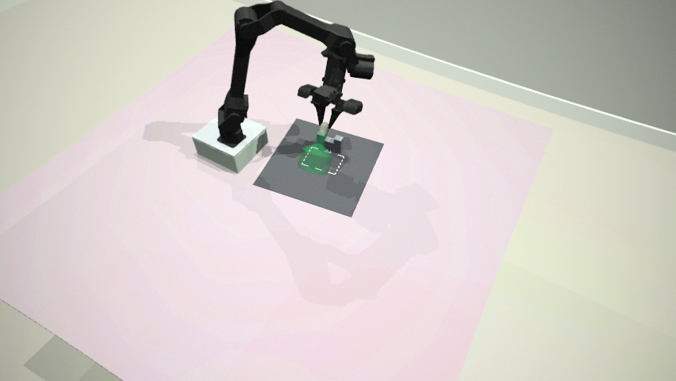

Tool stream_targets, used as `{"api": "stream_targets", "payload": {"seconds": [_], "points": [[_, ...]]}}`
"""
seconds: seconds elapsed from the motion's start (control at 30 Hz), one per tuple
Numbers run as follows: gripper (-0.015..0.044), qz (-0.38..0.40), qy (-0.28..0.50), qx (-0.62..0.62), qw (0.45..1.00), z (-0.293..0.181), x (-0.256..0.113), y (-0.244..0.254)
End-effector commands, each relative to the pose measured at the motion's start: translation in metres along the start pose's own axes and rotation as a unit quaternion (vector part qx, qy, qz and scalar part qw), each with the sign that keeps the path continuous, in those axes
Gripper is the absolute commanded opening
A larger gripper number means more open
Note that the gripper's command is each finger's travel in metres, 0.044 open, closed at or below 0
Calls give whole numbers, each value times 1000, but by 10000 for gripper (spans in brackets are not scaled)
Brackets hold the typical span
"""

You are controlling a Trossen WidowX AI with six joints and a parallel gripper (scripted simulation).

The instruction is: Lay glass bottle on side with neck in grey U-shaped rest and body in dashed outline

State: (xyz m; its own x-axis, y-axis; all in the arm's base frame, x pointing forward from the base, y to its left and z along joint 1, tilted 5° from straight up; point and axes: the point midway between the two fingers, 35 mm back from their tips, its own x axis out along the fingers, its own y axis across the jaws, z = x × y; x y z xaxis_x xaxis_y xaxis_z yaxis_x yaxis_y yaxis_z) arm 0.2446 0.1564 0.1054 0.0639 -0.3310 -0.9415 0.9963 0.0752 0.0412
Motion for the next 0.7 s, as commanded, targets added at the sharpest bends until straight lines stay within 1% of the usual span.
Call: {"api": "stream_targets", "payload": {"seconds": [0.0,0.67], "points": [[108,-1,5,0,1000,-10,0,0],[108,5,-11,1,1000,-32,3,-3]]}}
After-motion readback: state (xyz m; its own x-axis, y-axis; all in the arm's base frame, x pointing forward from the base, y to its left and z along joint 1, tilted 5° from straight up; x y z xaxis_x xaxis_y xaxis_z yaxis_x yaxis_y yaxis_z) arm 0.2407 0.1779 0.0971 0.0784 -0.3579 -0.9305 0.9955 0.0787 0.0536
